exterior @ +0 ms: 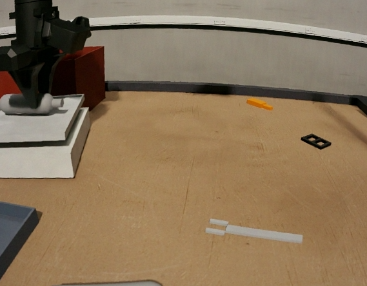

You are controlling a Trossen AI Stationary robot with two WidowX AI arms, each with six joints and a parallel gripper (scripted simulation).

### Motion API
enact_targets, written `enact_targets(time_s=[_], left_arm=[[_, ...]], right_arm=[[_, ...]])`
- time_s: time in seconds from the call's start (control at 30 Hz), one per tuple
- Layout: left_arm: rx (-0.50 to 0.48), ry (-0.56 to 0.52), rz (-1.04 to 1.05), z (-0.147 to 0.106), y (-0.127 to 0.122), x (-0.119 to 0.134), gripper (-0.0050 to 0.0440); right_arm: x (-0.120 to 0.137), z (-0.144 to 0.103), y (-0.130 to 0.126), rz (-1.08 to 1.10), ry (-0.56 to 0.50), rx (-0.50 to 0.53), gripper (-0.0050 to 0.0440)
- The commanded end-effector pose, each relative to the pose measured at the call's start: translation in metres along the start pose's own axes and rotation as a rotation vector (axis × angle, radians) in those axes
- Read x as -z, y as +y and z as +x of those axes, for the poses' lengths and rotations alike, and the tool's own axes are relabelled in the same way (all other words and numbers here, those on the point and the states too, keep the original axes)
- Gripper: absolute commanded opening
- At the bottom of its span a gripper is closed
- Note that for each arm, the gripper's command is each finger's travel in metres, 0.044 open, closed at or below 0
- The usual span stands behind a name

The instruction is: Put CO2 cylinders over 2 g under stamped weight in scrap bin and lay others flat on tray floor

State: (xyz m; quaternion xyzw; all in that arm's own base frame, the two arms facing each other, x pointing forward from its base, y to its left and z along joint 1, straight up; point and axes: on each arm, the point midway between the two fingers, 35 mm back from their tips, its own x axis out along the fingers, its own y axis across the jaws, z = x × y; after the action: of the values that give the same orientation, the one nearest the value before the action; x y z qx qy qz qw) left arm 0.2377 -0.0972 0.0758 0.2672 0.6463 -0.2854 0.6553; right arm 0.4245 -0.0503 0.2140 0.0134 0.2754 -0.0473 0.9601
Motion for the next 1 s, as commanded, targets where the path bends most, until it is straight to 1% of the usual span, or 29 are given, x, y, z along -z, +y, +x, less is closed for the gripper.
enact_targets(time_s=[0.0, 0.1, 0.17, 0.2, 0.33, 0.37, 0.5, 0.67, 0.73, 0.77, 0.8, 0.87, 0.97], left_arm=[[-0.011, -0.026, 0.000, -0.007, 0.002, -0.004, 0.0096], [-0.011, -0.026, 0.000, -0.007, 0.002, -0.004, 0.0168], [-0.011, -0.026, 0.000, -0.007, 0.002, -0.004, 0.0168], [-0.011, -0.026, 0.000, -0.007, 0.002, -0.004, 0.0191], [-0.011, -0.026, 0.000, -0.007, 0.002, -0.004, 0.0191], [-0.019, -0.044, 0.001, -0.013, 0.003, -0.006, 0.0215], [-0.019, -0.044, 0.001, -0.030, 0.003, -0.005, 0.0311], [-0.019, -0.044, 0.001, -0.066, 0.002, -0.004, 0.0431], [-0.019, -0.044, 0.001, -0.066, 0.002, -0.004, 0.0431], [-0.014, -0.035, 0.001, -0.063, 0.002, -0.004, 0.0440], [-0.011, -0.028, -0.006, -0.060, 0.001, -0.002, 0.0440], [-0.016, -0.043, -0.018, -0.062, 0.000, 0.001, 0.0440], [-0.019, -0.054, -0.053, -0.058, -0.004, 0.012, 0.0440]], right_arm=[[-0.011, -0.006, 0.000, -0.001, -0.030, 0.000, 0.0440], [-0.011, -0.006, 0.000, -0.001, -0.030, 0.000, 0.0440], [-0.011, -0.006, 0.000, -0.001, -0.030, 0.000, 0.0440], [-0.011, -0.006, 0.000, -0.001, -0.030, 0.000, 0.0440], [-0.011, -0.006, 0.000, -0.001, -0.030, 0.000, 0.0440], [-0.011, -0.006, 0.000, -0.001, -0.030, 0.000, 0.0440], [-0.011, -0.006, 0.000, -0.001, -0.030, 0.000, 0.0440], [-0.011, -0.006, 0.000, -0.001, -0.030, 0.000, 0.0440], [-0.011, -0.006, 0.000, -0.001, -0.030, 0.000, 0.0440], [-0.011, -0.006, 0.000, -0.001, -0.030, 0.000, 0.0440], [-0.011, -0.006, 0.000, -0.001, -0.030, 0.000, 0.0440], [-0.015, -0.003, 0.000, -0.001, -0.031, 0.000, 0.0440], [-0.023, 0.004, 0.000, -0.001, -0.030, -0.001, 0.0440]])
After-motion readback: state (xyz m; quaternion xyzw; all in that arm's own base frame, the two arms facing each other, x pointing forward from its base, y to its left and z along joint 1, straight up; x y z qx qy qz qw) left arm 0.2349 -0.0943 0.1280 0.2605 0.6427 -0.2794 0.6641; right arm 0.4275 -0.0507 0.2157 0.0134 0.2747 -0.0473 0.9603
